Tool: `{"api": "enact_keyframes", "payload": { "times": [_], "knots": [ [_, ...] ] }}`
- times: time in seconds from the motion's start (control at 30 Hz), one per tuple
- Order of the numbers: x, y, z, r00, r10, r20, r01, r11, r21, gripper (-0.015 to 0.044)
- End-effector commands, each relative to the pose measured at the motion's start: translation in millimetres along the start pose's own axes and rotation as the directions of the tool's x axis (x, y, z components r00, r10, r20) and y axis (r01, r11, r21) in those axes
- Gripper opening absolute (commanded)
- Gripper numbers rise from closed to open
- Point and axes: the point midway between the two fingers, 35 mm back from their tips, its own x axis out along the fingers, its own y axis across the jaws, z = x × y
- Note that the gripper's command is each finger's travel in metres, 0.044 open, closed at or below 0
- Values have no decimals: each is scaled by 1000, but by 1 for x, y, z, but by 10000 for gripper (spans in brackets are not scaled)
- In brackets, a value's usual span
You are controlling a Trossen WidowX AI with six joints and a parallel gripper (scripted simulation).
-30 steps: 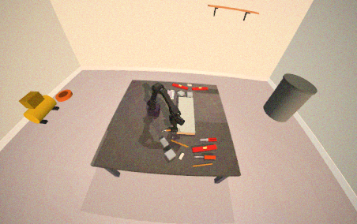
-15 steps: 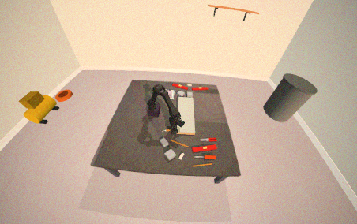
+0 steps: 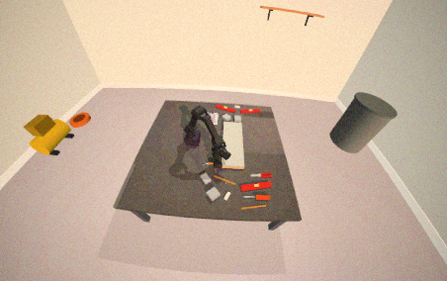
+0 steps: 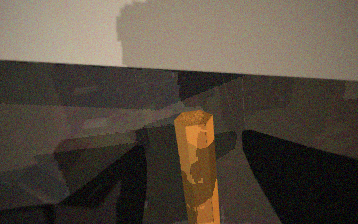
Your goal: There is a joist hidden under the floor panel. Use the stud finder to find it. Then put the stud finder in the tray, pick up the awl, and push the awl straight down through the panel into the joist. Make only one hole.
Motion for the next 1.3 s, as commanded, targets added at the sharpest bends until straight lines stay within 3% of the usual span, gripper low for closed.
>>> {"api": "enact_keyframes", "payload": {
  "times": [0.0, 0.1, 0.33, 0.87, 1.1, 1.27],
  "knots": [
    [1, 0, -1, 1000, -1, -3, 1, 1000, -4, 125],
    [1, 0, -1, 1000, -1, -3, 1, 1000, -4, 46],
    [-1, 0, -1, 1000, -1, -3, 1, 1000, -4, 0],
    [-117, -1, -7, 1000, -1, -2, 1, 1000, -4, 0],
    [-123, -1, -8, 1000, -15, -1, 15, 1000, 2, 0],
    [-125, -7, -9, 992, -125, 7, 124, 991, 57, 0]
  ]
}}
